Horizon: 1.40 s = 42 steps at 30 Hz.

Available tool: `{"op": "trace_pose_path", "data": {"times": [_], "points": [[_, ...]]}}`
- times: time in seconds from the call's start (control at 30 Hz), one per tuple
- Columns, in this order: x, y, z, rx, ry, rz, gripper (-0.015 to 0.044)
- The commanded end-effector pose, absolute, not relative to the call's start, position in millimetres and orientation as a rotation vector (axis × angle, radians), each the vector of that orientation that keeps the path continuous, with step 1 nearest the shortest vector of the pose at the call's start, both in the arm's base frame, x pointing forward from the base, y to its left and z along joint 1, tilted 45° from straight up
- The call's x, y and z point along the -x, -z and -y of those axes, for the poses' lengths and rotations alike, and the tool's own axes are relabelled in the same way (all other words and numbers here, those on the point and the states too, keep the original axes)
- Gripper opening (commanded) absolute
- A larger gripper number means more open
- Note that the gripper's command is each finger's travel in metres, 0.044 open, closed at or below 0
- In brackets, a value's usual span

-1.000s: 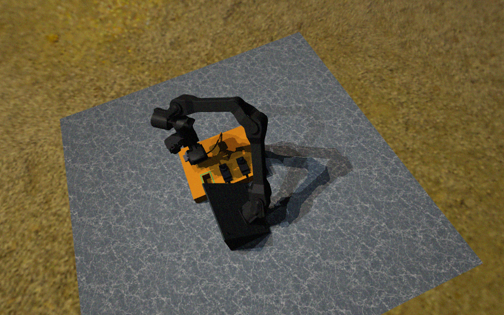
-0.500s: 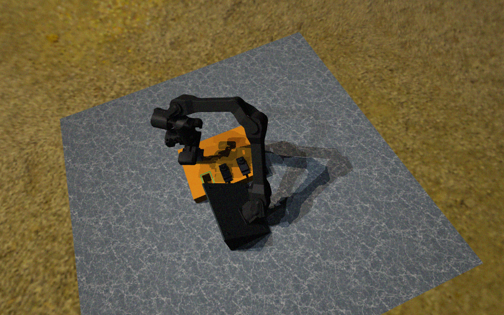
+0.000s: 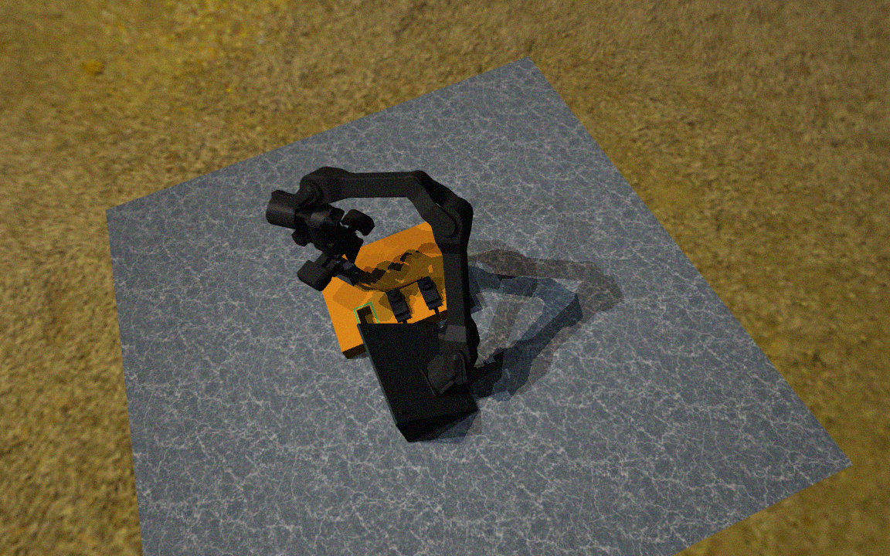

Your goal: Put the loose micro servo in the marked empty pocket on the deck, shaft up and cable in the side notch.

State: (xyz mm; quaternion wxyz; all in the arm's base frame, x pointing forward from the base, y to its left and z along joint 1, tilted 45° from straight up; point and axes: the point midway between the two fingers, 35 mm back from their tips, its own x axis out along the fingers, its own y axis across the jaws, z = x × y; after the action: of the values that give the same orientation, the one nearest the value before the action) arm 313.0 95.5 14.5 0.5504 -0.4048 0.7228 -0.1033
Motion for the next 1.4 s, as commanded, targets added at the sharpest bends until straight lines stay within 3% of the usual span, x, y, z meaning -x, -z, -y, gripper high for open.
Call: {"op": "trace_pose_path", "data": {"times": [0.0,0.43,0.7,1.37], "points": [[-314,-15,-98,0.866,0.338,-1.671,0.0],[-314,-15,-98,0.533,0.679,-1.513,0.0],[-310,-15,-99,0.515,0.695,-1.504,0.0],[-223,-11,-111,0.517,0.693,-1.509,0.0]]}}
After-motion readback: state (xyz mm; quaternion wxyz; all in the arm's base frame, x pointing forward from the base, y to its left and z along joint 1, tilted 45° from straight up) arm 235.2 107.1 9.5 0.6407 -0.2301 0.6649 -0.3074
